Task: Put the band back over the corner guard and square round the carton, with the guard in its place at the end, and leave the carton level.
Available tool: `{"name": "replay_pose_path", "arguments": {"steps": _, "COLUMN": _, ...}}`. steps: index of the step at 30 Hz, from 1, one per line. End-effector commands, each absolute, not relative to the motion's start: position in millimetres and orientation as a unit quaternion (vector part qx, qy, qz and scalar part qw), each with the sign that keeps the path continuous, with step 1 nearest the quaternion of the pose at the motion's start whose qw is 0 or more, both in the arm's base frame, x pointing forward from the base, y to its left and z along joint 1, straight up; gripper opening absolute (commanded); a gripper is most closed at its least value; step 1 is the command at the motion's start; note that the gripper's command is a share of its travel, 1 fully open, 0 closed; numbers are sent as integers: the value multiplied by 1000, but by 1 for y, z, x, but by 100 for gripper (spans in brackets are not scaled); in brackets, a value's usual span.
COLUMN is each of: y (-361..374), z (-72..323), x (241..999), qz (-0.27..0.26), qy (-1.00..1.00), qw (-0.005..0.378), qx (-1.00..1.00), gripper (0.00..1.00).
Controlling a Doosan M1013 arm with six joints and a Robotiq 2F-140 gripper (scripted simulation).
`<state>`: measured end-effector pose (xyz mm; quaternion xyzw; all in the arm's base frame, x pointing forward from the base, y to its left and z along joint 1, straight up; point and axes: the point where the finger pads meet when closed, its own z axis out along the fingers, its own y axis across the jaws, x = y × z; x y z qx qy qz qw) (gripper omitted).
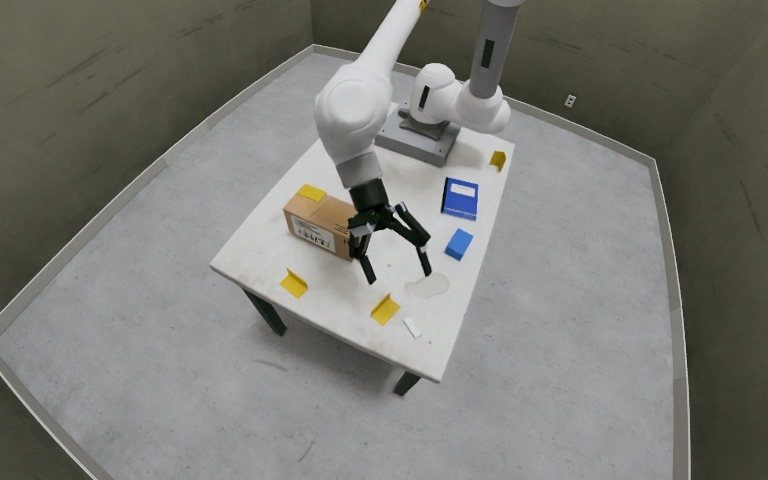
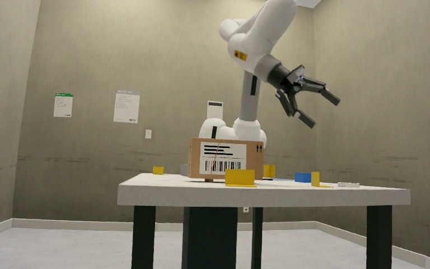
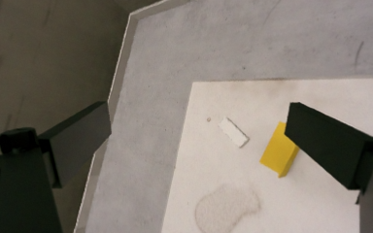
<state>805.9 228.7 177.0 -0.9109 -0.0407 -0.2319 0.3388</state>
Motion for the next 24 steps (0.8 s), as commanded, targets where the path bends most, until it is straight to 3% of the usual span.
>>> {"name": "replay_pose_path", "arguments": {"steps": 1, "y": 229, "z": 188, "x": 797, "qz": -211, "qy": -54, "qw": 335, "qx": -917, "gripper": 100}}
{"name": "replay_pose_path", "arguments": {"steps": 9, "y": 197, "z": 218, "x": 749, "qz": -135, "qy": -86, "qw": 282, "qx": -946, "gripper": 100}}
{"name": "replay_pose_path", "arguments": {"steps": 16, "y": 148, "z": 242, "x": 714, "qz": -79, "qy": -85, "qw": 210, "qx": -971, "gripper": 100}}
{"name": "replay_pose_path", "arguments": {"steps": 18, "y": 148, "z": 242, "x": 714, "qz": -79, "qy": -85, "qw": 210, "qx": -971, "gripper": 100}}
{"name": "replay_pose_path", "arguments": {"steps": 19, "y": 122, "z": 254, "x": 701, "qz": -58, "qy": -77, "qw": 173, "qx": -980, "gripper": 100}}
{"name": "replay_pose_path", "arguments": {"steps": 24, "y": 77, "z": 276, "x": 681, "qz": -30, "qy": -55, "qw": 110, "qx": -992, "gripper": 100}}
